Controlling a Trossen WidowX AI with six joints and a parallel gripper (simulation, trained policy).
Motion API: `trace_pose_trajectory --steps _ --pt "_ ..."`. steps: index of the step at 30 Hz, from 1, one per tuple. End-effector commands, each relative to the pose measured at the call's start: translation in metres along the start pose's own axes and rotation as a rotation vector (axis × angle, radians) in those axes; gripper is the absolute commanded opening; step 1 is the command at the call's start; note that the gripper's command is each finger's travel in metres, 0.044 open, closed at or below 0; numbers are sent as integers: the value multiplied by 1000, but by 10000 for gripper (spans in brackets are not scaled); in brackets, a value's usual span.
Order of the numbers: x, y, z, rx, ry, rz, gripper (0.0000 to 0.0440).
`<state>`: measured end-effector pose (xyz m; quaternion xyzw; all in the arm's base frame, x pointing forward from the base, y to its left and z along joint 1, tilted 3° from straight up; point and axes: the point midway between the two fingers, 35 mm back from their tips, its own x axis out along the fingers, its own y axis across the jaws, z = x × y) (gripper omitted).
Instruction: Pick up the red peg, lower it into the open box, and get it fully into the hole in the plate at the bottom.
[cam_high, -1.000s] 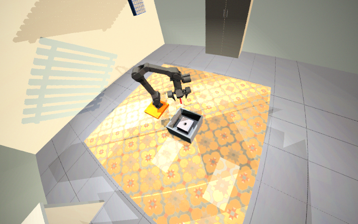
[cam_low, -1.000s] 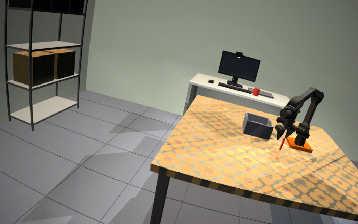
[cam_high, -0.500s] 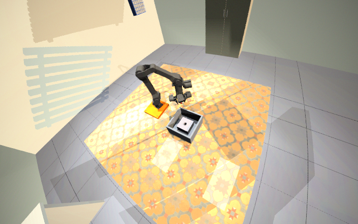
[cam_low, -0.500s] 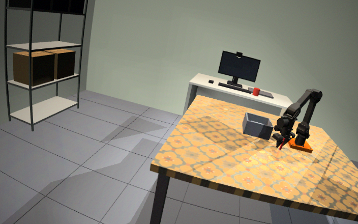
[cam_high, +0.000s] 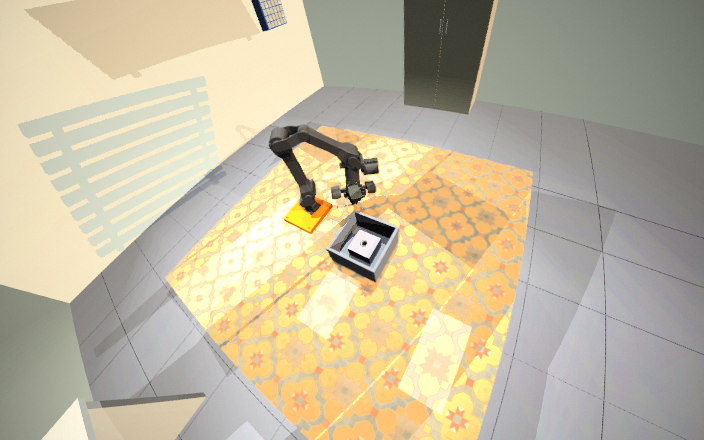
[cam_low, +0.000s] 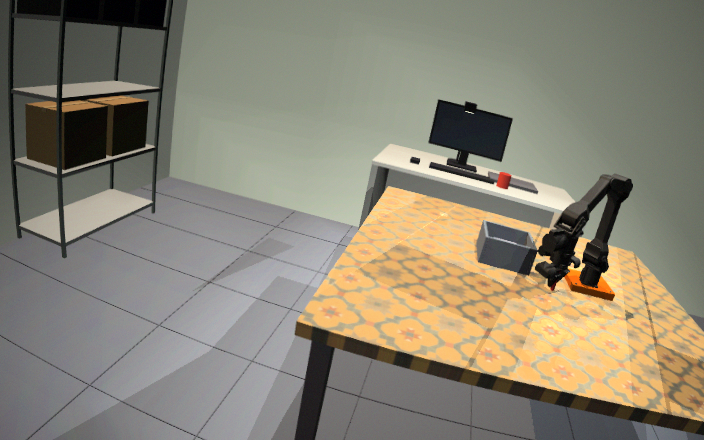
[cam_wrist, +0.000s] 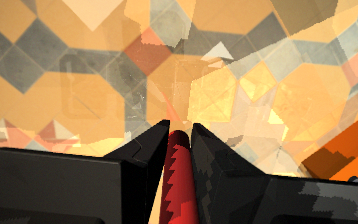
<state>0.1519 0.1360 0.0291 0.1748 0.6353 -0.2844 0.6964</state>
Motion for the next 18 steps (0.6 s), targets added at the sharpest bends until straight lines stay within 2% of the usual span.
trace_pose_trajectory --steps 1,18 --pt "-18 6 7 -9 -27 37 0" --pt "-93 5 54 99 -136 121 0"
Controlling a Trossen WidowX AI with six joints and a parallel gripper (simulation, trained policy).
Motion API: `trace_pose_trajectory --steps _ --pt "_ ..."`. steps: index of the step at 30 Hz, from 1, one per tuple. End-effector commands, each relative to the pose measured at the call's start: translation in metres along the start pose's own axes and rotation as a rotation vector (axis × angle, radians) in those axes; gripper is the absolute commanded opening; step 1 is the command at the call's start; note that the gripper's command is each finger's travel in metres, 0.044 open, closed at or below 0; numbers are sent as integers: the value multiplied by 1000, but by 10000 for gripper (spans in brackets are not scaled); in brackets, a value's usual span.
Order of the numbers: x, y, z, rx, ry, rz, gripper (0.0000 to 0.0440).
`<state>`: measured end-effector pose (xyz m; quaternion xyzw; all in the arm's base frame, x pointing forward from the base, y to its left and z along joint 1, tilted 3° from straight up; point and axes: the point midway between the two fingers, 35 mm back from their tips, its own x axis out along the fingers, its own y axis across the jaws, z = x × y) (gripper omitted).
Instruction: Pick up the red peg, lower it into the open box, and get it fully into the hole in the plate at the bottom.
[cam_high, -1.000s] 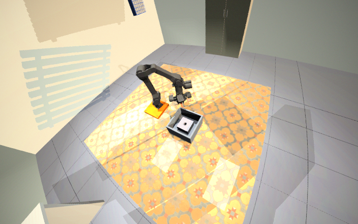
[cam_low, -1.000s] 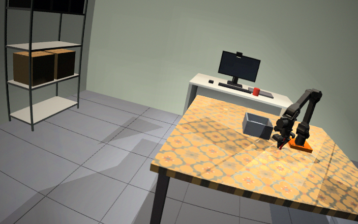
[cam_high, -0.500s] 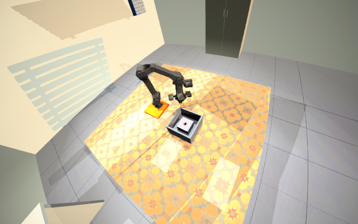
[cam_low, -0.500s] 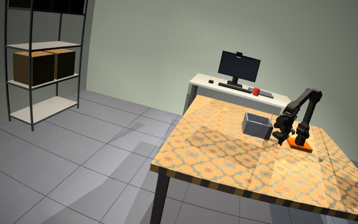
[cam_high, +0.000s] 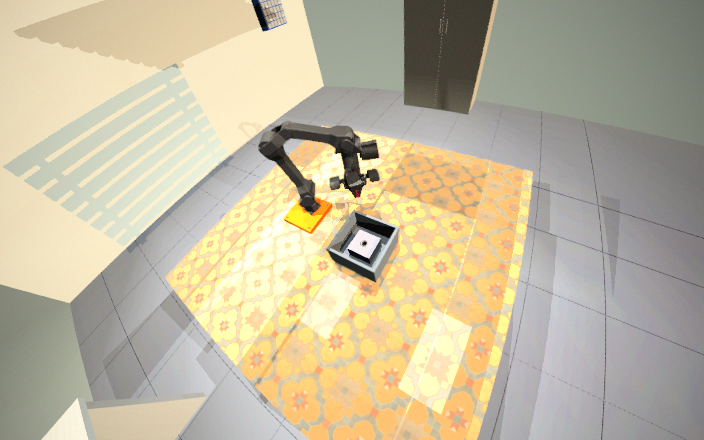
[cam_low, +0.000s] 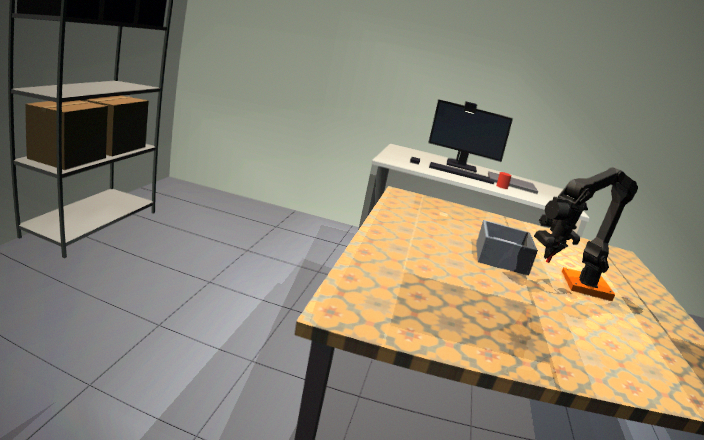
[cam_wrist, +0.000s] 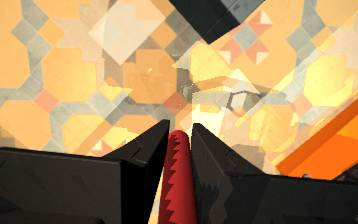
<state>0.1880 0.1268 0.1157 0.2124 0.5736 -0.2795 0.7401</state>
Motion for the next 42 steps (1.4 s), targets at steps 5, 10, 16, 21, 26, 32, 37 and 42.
trace_pose_trajectory --steps 5,10,16,21,26,32,37,42 --pt "-16 5 32 103 -54 30 0" --pt "-19 7 56 169 -85 36 0" --pt "-18 7 85 233 -118 37 0" --pt "-13 6 110 270 -141 33 0" --pt "-4 3 133 291 -156 26 0" --pt "10 -1 158 293 -161 17 0" --pt "23 -5 174 274 -151 11 1" --pt "37 -9 186 240 -131 7 2"
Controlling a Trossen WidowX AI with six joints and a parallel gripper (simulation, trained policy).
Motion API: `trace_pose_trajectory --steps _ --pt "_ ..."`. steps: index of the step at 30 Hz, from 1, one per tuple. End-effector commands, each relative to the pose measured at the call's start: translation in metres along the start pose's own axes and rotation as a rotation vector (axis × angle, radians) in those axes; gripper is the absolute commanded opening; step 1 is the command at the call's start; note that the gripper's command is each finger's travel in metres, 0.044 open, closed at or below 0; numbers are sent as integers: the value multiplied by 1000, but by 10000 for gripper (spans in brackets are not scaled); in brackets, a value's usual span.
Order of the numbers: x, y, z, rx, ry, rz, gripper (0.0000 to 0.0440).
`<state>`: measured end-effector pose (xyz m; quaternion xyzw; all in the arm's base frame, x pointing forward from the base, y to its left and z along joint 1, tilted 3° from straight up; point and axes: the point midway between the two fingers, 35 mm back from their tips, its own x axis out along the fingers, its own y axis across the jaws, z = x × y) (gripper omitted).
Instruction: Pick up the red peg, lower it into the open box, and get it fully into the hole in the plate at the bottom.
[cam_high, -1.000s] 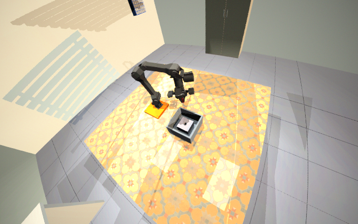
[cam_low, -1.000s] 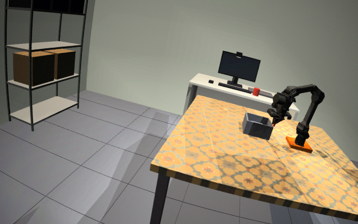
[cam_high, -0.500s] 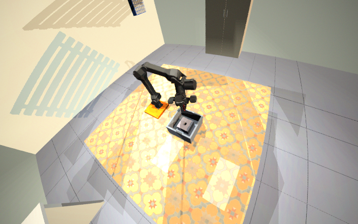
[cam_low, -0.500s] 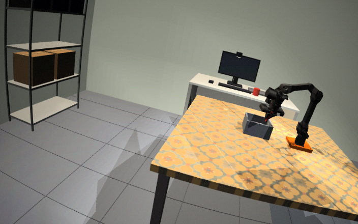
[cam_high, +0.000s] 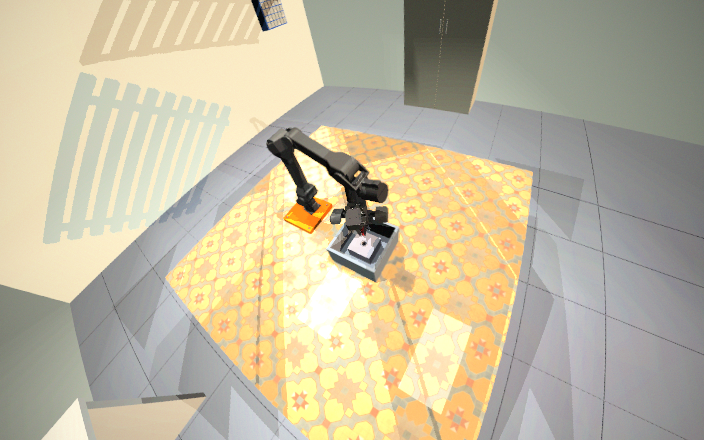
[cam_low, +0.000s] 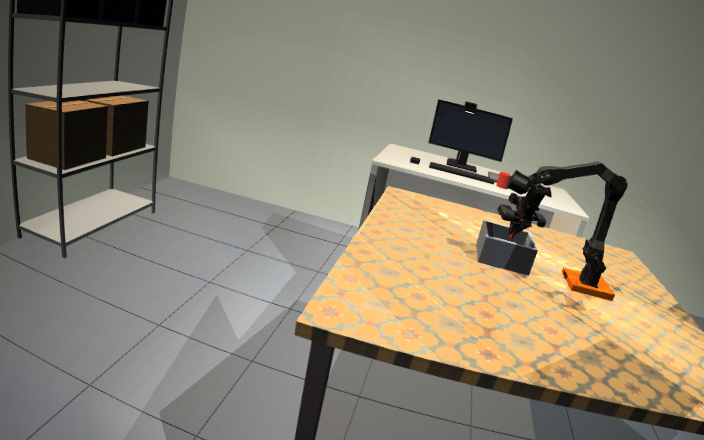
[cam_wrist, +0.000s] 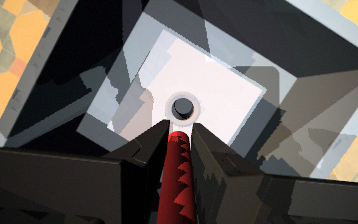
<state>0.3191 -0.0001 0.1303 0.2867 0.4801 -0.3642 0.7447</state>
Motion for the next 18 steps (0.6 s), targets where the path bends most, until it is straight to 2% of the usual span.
trace_pose_trajectory --steps 1,12,14,18 --pt "9 2 7 -26 13 5 2" --pt "40 -2 9 -122 82 5 3" --pt "45 -2 7 -139 99 4 24" --pt "53 -2 6 -158 128 2 117"
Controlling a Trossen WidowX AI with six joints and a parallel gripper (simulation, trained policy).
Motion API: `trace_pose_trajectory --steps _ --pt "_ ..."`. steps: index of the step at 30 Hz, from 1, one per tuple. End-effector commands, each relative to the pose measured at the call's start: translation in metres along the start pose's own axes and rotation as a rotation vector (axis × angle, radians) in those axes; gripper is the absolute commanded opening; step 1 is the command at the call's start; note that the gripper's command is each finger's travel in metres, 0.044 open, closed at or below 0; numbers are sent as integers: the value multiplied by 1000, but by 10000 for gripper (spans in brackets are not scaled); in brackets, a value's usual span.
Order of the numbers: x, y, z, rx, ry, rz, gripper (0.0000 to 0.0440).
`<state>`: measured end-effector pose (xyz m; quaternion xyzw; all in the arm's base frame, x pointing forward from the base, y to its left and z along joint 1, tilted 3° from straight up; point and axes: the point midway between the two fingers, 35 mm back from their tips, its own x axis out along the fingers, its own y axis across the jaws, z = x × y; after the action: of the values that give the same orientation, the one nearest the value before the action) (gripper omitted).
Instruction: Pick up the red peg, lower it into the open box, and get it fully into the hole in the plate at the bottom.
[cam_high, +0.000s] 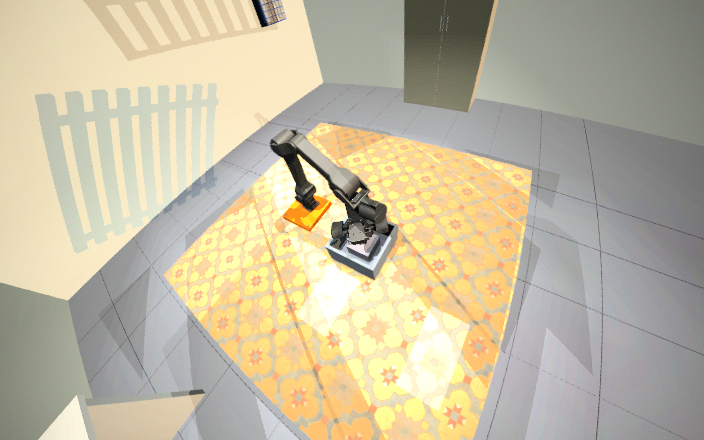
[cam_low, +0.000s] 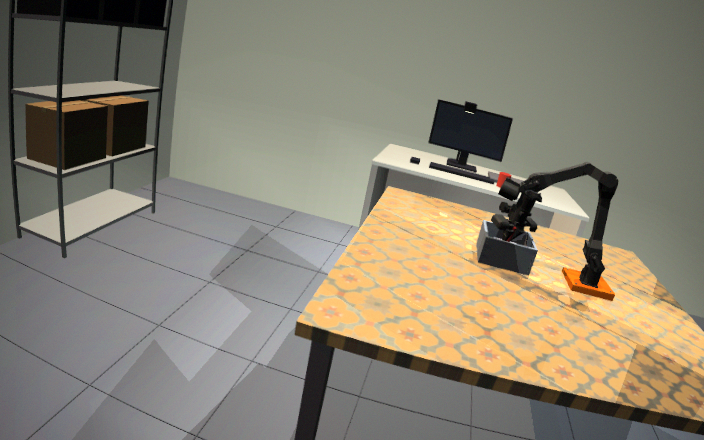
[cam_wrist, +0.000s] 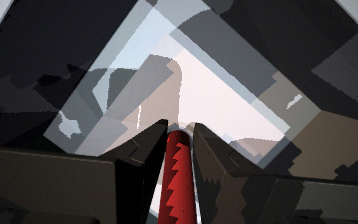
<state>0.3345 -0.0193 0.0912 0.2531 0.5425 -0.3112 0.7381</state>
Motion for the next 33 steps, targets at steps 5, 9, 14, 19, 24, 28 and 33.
trace_pose_trajectory --steps 5,9,14,19,24,28,33 --pt "7 -2 6 -35 36 -9 169" --pt "-2 5 17 -51 39 7 179" --pt "-11 14 25 -59 60 22 195" --pt "-19 23 34 -57 88 26 215" --pt "-28 32 42 -52 118 26 229" --pt "-35 39 47 -42 146 21 239" --pt "-44 48 52 -26 184 7 249"
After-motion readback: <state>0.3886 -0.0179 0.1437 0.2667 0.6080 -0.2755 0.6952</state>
